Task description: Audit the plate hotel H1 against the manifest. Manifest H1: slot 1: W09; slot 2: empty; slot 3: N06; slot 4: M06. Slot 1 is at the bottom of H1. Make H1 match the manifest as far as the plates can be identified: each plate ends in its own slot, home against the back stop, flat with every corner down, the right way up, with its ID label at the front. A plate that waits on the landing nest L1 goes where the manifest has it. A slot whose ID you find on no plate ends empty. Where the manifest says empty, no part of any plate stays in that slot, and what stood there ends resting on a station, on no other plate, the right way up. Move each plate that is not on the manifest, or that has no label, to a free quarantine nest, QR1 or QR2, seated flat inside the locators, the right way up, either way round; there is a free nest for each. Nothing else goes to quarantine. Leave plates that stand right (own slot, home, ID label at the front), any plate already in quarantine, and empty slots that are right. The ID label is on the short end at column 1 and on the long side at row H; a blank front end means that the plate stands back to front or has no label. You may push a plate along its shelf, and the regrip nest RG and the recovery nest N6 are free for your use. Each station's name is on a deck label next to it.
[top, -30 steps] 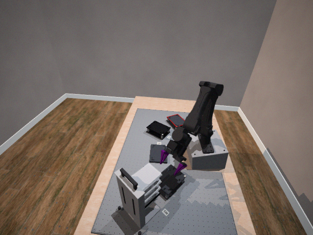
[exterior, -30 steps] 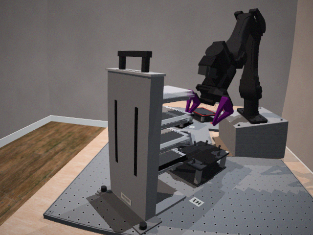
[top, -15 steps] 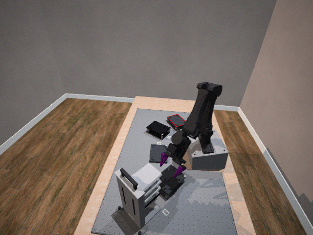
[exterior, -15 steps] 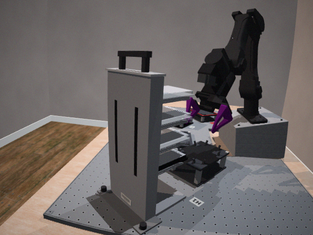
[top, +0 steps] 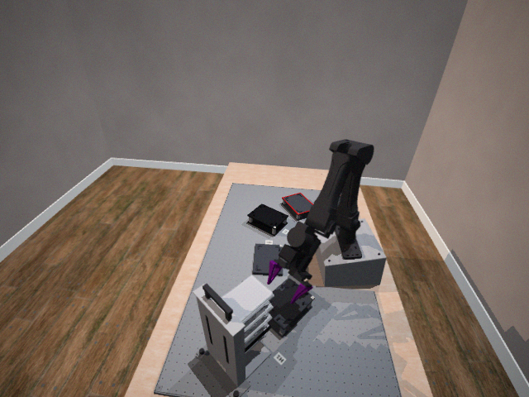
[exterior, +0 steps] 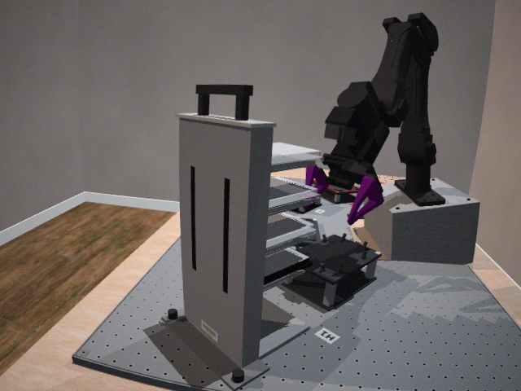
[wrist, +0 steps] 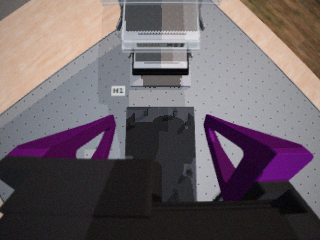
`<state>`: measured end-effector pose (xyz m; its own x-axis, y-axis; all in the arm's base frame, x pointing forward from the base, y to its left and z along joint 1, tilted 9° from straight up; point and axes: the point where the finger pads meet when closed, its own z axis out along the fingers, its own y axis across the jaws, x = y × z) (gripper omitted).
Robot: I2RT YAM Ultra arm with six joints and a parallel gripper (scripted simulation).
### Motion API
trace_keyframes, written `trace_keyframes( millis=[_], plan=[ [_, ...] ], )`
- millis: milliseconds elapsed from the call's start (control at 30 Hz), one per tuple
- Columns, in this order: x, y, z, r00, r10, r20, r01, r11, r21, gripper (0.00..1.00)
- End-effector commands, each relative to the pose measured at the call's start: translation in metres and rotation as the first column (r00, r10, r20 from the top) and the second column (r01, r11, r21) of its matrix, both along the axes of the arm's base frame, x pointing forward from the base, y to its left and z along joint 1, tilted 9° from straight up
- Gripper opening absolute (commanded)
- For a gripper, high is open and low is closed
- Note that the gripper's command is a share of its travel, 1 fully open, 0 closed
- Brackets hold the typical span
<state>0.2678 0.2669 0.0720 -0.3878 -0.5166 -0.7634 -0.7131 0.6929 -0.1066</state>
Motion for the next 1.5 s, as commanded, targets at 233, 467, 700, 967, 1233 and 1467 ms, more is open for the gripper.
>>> trace_keyframes(
  millis=[233, 467, 700, 967, 1233, 1467],
  plan=[
    [0.0138, 0.0149, 0.0141, 1.0, 0.002, 0.029, -0.003, 1.0, 0.029, 1.0],
    [0.0172, 0.0186, 0.0147, 1.0, 0.002, 0.029, -0.003, 1.0, 0.029, 1.0],
    [0.0172, 0.0185, 0.0148, 1.0, 0.002, 0.029, -0.003, 1.0, 0.029, 1.0],
    [0.0172, 0.0186, 0.0148, 1.0, 0.002, 0.029, -0.003, 1.0, 0.029, 1.0],
    [0.0172, 0.0186, 0.0148, 1.0, 0.002, 0.029, -0.003, 1.0, 0.029, 1.0],
    [0.0172, 0.0186, 0.0148, 1.0, 0.002, 0.029, -0.003, 1.0, 0.029, 1.0]
  ],
)
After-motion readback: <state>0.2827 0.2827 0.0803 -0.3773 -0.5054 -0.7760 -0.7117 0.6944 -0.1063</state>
